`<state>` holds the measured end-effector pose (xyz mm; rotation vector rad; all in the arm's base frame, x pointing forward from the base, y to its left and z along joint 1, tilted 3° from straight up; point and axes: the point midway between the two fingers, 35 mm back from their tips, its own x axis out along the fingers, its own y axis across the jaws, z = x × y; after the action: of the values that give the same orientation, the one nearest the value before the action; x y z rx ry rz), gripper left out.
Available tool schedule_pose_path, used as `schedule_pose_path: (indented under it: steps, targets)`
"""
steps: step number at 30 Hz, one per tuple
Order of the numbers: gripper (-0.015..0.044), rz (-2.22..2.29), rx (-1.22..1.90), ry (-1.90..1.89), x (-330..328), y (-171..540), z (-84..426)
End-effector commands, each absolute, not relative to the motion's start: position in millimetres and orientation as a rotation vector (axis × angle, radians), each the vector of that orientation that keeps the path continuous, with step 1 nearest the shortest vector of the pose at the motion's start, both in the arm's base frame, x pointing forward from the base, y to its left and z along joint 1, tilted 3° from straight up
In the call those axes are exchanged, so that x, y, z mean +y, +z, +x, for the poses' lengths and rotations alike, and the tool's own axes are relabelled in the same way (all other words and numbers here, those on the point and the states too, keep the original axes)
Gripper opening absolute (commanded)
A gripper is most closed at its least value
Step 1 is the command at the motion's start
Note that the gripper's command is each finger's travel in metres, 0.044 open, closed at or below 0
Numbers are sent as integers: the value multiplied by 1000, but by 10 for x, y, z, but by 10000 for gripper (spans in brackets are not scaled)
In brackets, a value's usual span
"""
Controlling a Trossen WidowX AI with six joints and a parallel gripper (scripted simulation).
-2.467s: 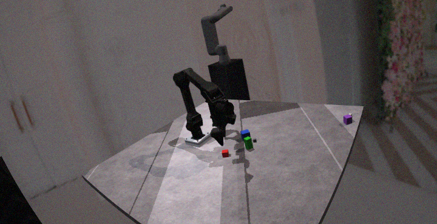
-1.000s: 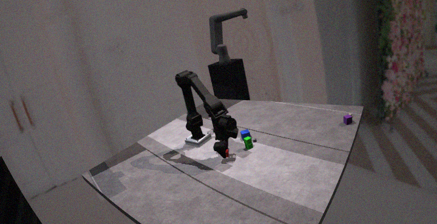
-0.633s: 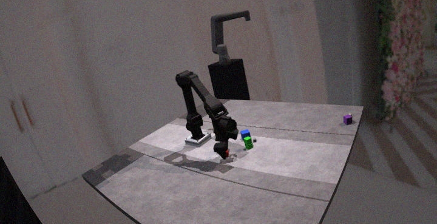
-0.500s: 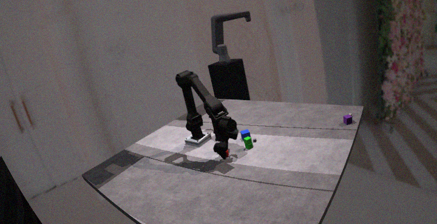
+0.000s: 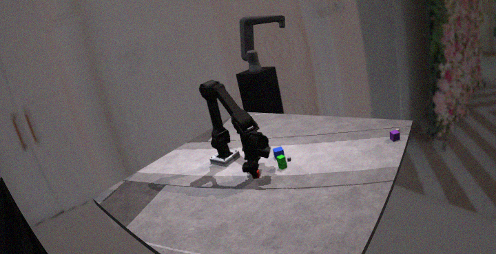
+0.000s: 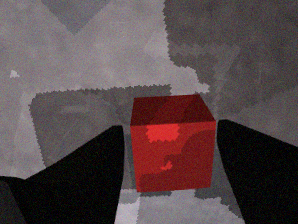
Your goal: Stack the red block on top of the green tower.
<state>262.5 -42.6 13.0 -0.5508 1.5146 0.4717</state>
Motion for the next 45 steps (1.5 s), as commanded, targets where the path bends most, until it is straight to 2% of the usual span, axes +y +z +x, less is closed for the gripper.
schedule_pose_path:
  steps: [1, 7, 10, 32, 45]
  targets:
    - [118, -553, 1519, 473, -428, 127, 2613]
    - [78, -553, 1519, 473, -428, 127, 2613]
    - [0, -553, 1519, 473, -425, 183, 2618]
    - [0, -553, 1518, 473, -369, 1262, 2620]
    - [0, -555, 1515, 470, -261, 1299, 2701]
